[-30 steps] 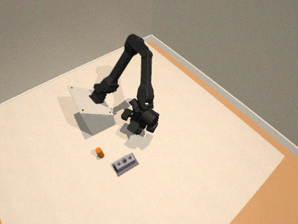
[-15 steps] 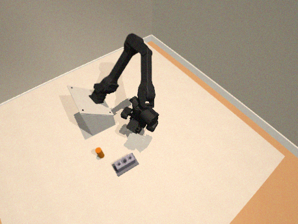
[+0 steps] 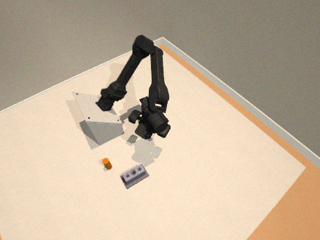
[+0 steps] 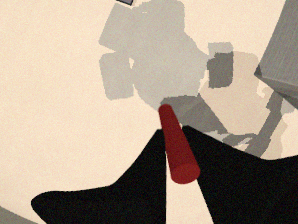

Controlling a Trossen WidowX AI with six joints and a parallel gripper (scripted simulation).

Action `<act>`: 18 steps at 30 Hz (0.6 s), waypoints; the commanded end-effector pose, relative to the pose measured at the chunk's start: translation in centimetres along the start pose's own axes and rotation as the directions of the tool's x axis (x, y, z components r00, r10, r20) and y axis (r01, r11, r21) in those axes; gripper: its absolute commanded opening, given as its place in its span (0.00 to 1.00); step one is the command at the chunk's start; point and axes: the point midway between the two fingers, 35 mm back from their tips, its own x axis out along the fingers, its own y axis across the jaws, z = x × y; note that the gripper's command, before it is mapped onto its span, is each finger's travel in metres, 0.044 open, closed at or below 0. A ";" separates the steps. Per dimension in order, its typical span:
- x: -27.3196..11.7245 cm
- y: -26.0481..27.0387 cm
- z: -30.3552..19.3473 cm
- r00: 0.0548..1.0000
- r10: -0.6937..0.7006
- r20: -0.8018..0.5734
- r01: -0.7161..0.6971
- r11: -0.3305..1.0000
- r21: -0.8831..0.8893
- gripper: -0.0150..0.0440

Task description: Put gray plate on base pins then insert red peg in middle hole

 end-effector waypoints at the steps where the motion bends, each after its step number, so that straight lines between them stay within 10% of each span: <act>1: -1.1 0.0 0.1 1.000 0.002 -0.002 -0.002 1.000 -0.005 0.25; 18: -0.7 1.9 4.2 1.000 0.002 0.008 -0.002 1.000 -0.014 0.25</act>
